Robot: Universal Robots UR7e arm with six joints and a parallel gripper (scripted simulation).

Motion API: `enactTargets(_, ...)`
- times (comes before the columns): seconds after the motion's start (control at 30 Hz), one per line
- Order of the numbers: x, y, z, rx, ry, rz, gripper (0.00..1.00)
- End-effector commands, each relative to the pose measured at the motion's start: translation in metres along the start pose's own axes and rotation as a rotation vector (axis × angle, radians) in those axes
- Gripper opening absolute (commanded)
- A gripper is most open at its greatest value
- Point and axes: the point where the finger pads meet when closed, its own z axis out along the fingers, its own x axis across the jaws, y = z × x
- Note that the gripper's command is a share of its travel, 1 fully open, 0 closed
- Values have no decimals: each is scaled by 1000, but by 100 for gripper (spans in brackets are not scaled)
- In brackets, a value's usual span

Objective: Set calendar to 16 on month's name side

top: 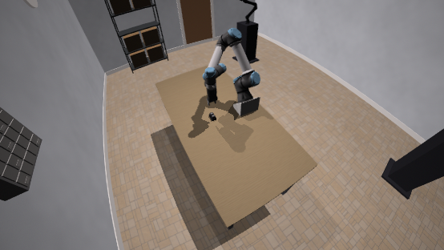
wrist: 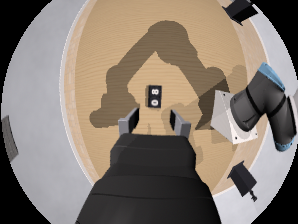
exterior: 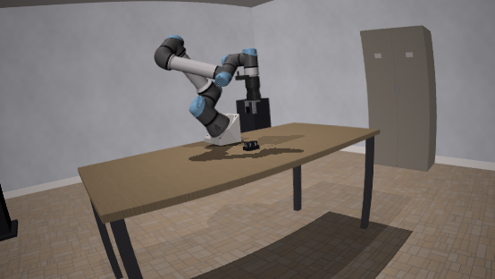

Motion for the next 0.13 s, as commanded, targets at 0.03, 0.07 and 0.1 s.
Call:
enactTargets(0.03,0,0,0,0,-1,0,100)
enactTargets(0.07,0,0,0,0,-1,0,100)
enactTargets(0.1,0,0,0,0,-1,0,100)
